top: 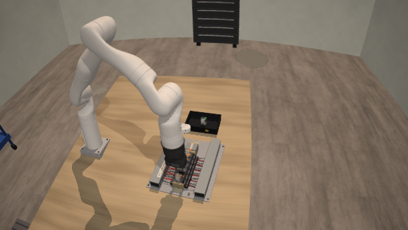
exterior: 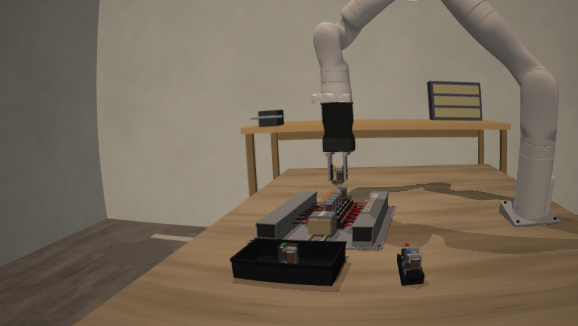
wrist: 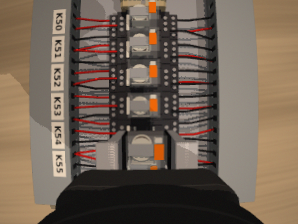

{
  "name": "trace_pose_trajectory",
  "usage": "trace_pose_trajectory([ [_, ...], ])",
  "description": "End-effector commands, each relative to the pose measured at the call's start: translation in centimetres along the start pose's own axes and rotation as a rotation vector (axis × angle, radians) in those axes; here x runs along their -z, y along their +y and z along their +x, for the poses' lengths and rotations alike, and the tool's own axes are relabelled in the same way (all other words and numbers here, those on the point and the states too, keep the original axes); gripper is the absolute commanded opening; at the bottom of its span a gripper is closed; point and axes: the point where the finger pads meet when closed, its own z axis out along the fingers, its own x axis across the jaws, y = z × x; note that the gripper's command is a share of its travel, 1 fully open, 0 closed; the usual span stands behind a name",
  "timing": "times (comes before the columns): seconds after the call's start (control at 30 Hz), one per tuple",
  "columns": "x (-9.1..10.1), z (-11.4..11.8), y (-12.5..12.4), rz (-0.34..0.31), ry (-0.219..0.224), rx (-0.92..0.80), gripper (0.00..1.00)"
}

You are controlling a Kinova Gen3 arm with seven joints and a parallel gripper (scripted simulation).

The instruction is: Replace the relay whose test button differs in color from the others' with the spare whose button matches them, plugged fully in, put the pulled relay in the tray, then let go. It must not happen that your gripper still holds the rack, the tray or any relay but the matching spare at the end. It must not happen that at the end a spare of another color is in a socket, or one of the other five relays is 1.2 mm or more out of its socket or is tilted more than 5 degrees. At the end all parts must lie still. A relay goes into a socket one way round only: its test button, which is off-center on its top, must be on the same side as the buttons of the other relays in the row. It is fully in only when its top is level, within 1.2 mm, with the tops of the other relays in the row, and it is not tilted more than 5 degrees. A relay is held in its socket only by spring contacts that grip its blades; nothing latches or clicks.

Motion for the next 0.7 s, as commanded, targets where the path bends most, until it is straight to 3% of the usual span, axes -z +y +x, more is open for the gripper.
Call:
trace_pose_trajectory([
  [0.0,-0.1,0.0,0.0,-0.001,0.002,0.000,0.00],
  [0.67,-1.4,0.0,-0.1,0.000,0.001,0.000,0.00],
])
